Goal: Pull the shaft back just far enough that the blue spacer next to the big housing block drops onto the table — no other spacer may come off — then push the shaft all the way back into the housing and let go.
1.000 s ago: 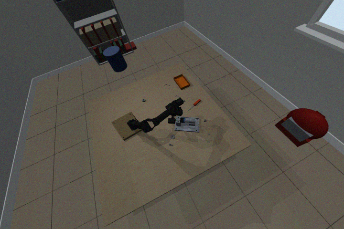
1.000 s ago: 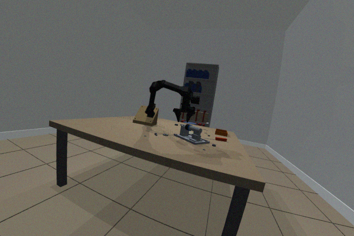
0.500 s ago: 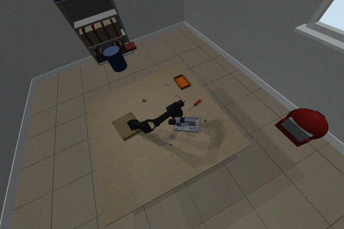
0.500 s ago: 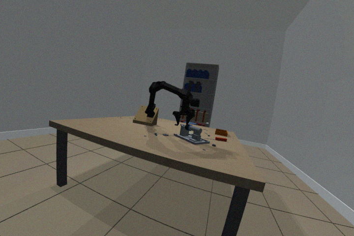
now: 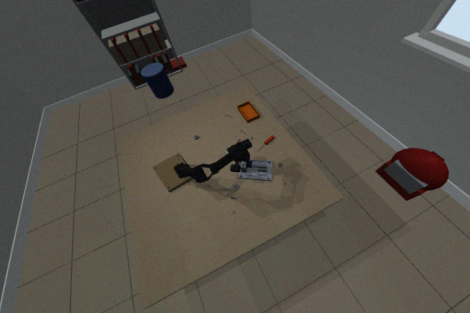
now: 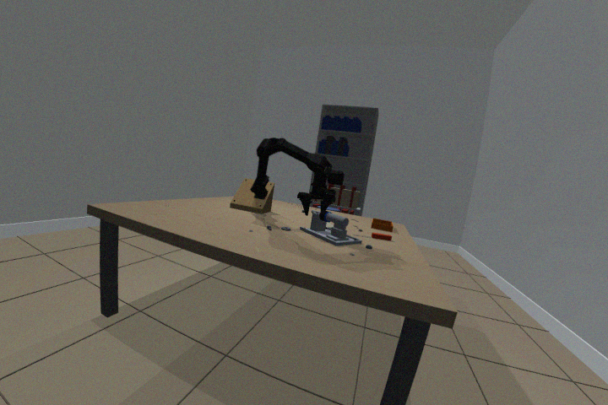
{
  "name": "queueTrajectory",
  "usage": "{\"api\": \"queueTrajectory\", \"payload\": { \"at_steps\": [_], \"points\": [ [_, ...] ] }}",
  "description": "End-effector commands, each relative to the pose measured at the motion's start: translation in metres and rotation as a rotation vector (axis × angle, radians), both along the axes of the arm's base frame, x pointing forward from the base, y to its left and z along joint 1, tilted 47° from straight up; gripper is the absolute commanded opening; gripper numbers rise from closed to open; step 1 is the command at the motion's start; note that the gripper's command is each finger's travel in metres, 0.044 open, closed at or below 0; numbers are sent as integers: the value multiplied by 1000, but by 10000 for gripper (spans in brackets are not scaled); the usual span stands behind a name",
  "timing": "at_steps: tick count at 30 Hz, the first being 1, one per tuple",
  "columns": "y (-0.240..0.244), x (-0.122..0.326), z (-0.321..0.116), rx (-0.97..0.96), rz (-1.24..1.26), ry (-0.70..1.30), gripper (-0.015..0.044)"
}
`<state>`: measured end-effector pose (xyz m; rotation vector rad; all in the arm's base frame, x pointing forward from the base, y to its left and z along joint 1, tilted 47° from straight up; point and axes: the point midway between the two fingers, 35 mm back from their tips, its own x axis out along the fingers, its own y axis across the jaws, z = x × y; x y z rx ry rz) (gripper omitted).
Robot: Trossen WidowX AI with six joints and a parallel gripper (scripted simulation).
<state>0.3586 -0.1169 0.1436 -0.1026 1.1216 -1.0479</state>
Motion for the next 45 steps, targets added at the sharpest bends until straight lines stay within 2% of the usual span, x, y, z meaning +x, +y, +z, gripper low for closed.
{"api": "queueTrajectory", "payload": {
  "at_steps": [1,45],
  "points": [
    [-1,0,0,-4,2,3,440],
    [-14,0,-12,-5,2,3,440]
  ]
}}
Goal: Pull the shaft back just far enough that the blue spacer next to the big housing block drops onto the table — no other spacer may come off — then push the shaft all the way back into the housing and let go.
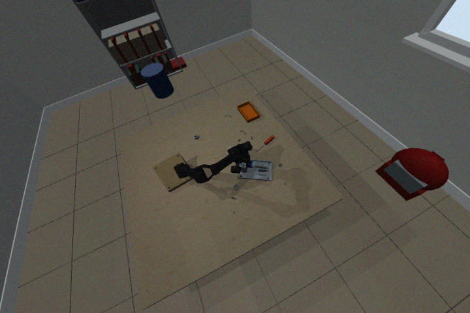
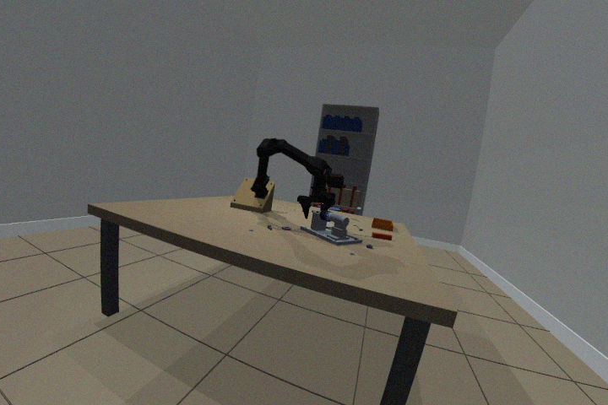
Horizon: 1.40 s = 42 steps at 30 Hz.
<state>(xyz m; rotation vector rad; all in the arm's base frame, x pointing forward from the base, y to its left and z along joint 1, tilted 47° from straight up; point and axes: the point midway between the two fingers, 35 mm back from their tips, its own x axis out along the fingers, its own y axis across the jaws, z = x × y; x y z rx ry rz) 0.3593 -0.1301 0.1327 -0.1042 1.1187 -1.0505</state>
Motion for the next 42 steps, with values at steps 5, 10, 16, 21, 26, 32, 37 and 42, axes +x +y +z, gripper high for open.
{"api": "queueTrajectory", "payload": {
  "at_steps": [5,10,16,21,26,32,37,42],
  "points": [
    [-1,0,-2,-2,3,4,440],
    [-1,0,-1,0,0,2,387],
    [-1,0,-1,0,0,2,230],
    [-1,0,-1,0,0,2,99],
    [-1,0,-1,0,0,2,7],
    [0,-1,-2,-2,2,4,0],
    [1,-3,-3,-2,3,5,0],
    [2,-5,-4,-2,3,5,0]
  ]
}}
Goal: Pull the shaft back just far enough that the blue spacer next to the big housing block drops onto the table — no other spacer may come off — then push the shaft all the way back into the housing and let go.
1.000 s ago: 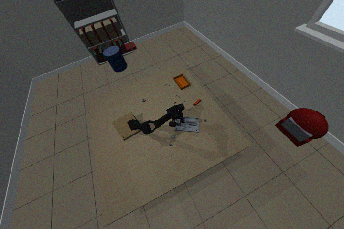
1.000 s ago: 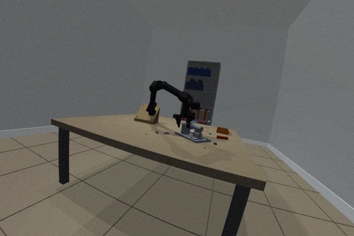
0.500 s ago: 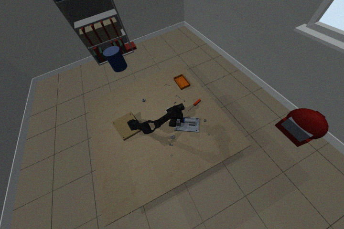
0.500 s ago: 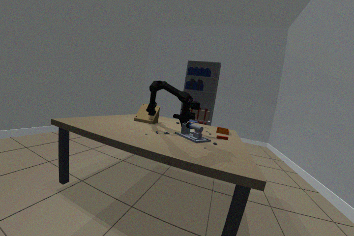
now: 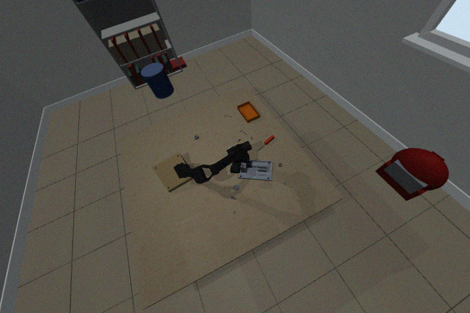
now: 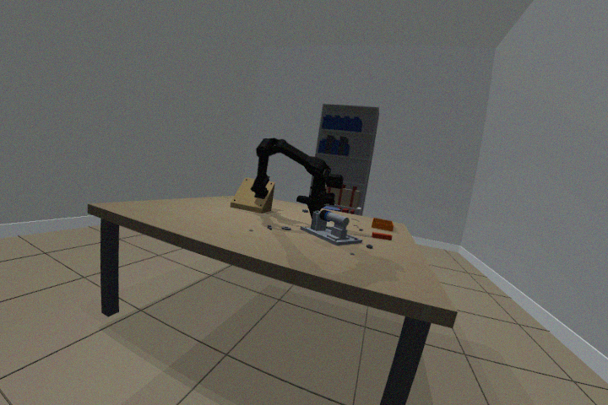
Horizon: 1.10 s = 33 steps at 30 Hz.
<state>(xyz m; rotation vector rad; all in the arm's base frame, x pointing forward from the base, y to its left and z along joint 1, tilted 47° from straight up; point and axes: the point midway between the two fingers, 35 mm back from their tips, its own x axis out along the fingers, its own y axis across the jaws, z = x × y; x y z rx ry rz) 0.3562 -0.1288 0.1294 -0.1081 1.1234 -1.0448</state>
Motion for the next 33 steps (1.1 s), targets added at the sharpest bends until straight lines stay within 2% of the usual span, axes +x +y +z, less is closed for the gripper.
{"api": "queueTrajectory", "payload": {
  "at_steps": [1,33],
  "points": [
    [1,-2,-1,-4,-2,0,0],
    [5,-10,-6,-3,-2,0,0]
  ]
}}
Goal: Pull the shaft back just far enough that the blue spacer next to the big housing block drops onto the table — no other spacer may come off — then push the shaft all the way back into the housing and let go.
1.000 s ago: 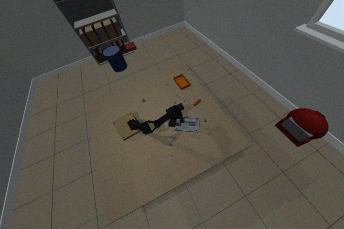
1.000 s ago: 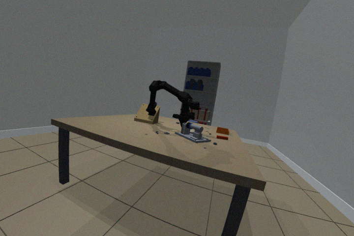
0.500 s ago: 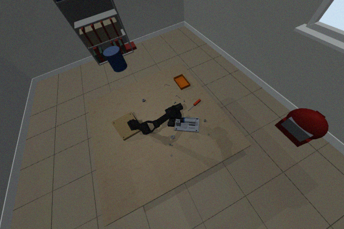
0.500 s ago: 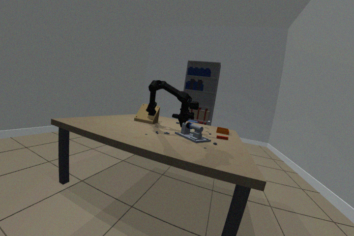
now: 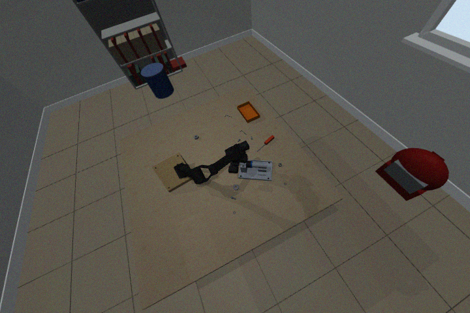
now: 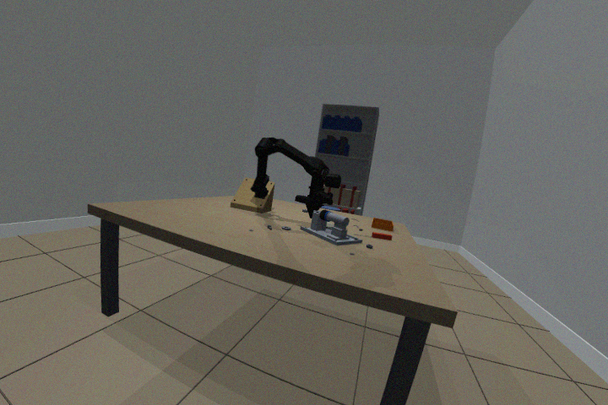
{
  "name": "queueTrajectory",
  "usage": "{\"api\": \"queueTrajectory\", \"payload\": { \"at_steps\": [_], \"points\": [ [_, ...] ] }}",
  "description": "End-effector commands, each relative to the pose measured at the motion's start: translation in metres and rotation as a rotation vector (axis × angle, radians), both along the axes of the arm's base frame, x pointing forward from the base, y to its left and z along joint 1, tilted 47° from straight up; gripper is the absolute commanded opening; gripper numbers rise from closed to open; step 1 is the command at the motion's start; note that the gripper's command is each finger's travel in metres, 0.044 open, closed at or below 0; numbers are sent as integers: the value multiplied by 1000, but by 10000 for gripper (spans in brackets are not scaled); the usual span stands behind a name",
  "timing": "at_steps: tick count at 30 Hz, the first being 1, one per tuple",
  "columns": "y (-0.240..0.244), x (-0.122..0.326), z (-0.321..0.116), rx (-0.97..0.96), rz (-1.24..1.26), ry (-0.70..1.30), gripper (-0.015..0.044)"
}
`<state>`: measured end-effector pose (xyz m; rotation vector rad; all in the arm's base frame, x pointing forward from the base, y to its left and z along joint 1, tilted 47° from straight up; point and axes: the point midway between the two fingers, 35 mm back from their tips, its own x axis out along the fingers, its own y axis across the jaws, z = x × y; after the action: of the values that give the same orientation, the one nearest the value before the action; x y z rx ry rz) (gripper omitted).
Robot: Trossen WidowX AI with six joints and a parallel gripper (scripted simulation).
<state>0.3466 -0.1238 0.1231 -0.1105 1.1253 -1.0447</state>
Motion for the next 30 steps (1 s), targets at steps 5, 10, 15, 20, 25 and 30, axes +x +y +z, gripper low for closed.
{"api": "queueTrajectory", "payload": {
  "at_steps": [5,10,15,20,25,30],
  "points": [
    [0,-1,0,-3,-3,-2,0],
    [0,-1,0,-3,-3,-2,0],
    [0,-1,-1,-3,-3,-2,0],
    [1,-2,-1,-3,-3,-2,0],
    [1,-2,-1,-3,-3,-2,0],
    [1,-2,-1,-3,-3,-2,0]
  ]
}}
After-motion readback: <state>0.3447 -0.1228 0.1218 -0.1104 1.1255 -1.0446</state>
